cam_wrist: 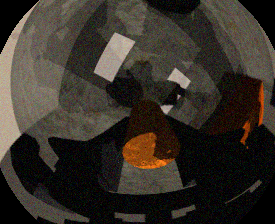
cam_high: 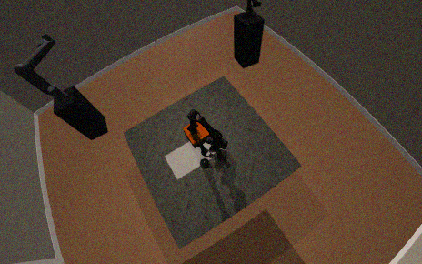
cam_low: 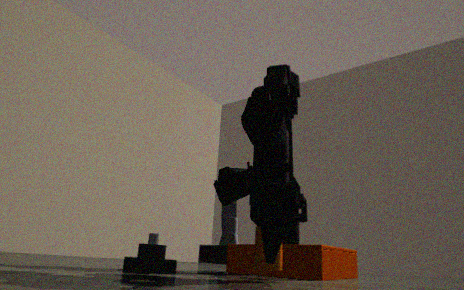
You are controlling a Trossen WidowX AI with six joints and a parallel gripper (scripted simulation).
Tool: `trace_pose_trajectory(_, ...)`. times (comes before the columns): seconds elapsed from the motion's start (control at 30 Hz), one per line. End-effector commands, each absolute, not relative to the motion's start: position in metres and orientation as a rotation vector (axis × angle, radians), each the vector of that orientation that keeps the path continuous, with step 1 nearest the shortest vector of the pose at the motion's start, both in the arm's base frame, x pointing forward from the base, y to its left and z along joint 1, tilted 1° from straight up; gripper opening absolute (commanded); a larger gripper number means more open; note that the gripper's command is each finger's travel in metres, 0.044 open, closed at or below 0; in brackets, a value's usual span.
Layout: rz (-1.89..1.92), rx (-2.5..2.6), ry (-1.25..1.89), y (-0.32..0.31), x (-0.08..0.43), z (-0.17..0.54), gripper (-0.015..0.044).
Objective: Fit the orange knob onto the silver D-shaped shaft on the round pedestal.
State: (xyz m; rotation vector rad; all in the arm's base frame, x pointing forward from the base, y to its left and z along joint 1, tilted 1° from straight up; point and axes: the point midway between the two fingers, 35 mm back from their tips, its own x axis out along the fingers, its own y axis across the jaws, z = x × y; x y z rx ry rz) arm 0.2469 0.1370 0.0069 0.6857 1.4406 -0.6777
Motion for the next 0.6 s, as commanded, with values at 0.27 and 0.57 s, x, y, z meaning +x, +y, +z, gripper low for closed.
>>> trace_pose_trajectory(0.27, -0.687, 0.709, 1.426, 0.138, 0.252, 0.081, 0.0)
trace_pose_trajectory(0.57, -0.711, 0.72, 1.43, 0.132, 0.242, 0.13, 0.0)
